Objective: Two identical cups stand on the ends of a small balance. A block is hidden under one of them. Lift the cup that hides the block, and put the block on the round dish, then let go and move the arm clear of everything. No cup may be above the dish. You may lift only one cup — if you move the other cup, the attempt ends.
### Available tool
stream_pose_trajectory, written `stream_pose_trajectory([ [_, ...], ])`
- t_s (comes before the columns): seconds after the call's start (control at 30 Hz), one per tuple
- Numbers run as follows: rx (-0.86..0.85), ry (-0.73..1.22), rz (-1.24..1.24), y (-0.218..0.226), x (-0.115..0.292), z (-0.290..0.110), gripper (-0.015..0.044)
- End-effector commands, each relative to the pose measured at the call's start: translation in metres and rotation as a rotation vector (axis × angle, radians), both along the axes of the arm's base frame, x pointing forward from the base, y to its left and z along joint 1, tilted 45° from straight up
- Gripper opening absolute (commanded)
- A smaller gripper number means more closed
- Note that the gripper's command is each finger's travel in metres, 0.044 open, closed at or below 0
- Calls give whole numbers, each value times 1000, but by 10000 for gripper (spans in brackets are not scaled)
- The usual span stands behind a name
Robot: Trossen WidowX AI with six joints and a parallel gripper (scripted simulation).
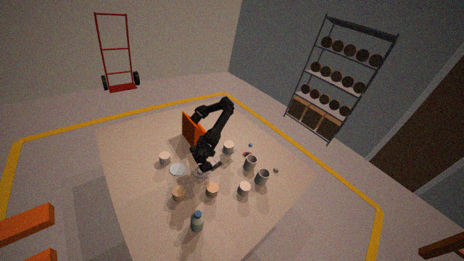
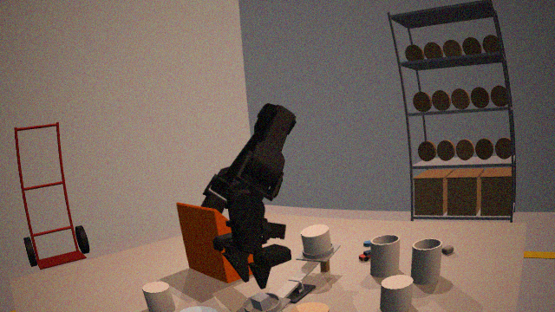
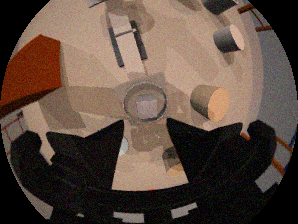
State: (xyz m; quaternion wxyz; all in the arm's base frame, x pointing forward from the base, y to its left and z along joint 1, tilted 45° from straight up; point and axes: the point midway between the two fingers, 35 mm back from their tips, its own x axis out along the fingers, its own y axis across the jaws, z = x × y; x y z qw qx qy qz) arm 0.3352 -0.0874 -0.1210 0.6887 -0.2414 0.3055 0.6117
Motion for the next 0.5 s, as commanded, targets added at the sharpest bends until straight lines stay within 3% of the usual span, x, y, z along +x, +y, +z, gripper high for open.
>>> stream_pose_trajectory([
  [0.0, -1, -50, 48, 4, 5, 5, 260],
  [0.47, -1, -50, 48, 16, 6, -7, 260],
])
